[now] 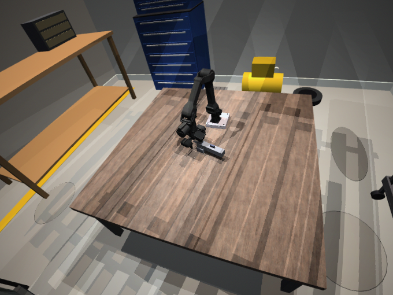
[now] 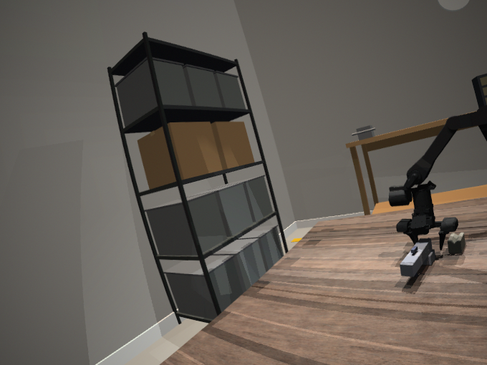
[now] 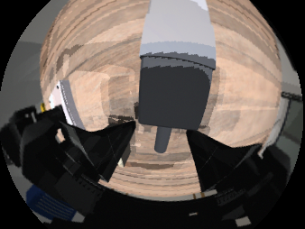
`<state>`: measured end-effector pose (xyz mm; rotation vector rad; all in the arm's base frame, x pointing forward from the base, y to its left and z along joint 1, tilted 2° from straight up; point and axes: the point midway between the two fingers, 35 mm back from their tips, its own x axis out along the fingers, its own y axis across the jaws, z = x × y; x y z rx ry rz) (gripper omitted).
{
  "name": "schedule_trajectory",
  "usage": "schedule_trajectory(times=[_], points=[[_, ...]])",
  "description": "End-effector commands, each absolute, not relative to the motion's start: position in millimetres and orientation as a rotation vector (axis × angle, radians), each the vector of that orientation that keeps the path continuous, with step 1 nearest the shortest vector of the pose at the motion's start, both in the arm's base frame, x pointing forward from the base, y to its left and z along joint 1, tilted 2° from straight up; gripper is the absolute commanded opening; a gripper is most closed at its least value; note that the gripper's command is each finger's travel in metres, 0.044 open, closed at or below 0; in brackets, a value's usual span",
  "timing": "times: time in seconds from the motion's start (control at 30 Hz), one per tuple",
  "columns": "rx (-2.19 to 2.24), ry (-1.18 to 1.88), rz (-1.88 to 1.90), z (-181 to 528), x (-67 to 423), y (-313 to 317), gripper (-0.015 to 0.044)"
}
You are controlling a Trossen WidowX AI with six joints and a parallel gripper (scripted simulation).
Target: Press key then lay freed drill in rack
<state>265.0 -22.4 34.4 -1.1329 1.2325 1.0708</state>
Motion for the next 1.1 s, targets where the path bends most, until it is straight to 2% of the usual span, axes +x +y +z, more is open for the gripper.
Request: schedule_trajectory(times=[0.0, 0.33, 1.07], points=[[-1.133, 1.232, 1.070, 35.0, 265.1, -22.6, 0.0256], [-1.133, 1.232, 1.070, 35.0, 265.1, -22.6, 0.0000], [-1.124, 1.236, 1.072, 34.0, 261.9, -42.0, 0.0000]])
